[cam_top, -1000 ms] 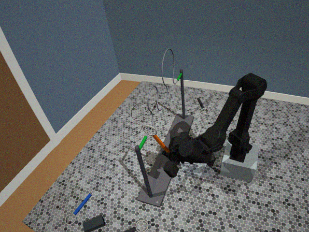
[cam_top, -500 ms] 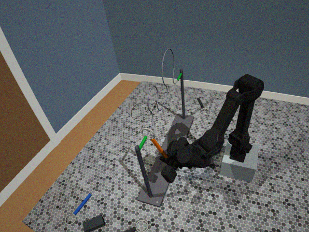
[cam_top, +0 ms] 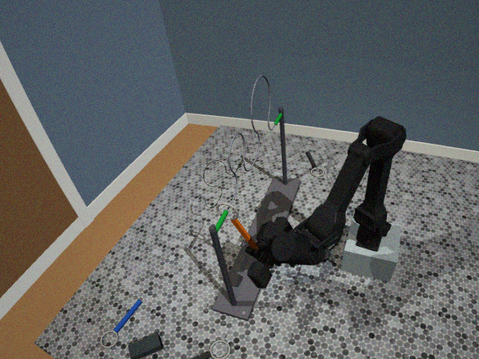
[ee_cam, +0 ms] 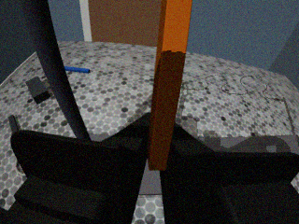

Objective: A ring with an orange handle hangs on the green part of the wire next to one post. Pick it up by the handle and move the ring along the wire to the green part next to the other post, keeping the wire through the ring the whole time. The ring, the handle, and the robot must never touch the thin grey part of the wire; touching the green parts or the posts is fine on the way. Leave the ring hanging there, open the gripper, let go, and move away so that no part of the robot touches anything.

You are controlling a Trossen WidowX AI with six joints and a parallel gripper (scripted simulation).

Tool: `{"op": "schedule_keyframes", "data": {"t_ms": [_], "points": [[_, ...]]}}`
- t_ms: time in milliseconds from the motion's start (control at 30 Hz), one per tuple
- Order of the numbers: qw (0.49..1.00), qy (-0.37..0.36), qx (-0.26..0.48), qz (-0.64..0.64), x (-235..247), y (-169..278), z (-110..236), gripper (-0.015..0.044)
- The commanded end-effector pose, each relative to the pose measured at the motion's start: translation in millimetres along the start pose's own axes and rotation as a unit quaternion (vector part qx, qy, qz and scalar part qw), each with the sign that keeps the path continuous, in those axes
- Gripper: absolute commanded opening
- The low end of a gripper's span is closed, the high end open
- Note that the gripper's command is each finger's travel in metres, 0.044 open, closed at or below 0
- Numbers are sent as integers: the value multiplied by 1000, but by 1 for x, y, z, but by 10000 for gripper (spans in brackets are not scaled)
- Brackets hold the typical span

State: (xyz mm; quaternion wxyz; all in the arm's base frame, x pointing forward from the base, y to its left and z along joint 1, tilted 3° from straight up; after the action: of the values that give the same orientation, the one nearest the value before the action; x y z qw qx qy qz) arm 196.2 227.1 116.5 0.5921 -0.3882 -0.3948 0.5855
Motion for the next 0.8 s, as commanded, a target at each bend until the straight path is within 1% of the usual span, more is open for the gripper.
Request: {"op": "schedule_keyframes", "data": {"t_ms": [0,500,767], "points": [[1000,1,-4,-5,7,-2,0,-150],[1000,0,-5,-5,21,-1,2,-150],[1000,0,-5,-5,21,7,-1,-150]]}}
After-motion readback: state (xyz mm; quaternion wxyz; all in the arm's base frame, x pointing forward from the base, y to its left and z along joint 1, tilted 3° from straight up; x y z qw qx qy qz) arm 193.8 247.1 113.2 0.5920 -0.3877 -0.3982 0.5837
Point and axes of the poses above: the point midway between the two fingers, 35 mm back from their tips, its own z axis back along the fingers, its own x axis across the jaws, y = z × x, the point moved 6 cm from there along z, back along the fingers, and after that the axes turned 6 degrees about -z, right-handed, at the moved point
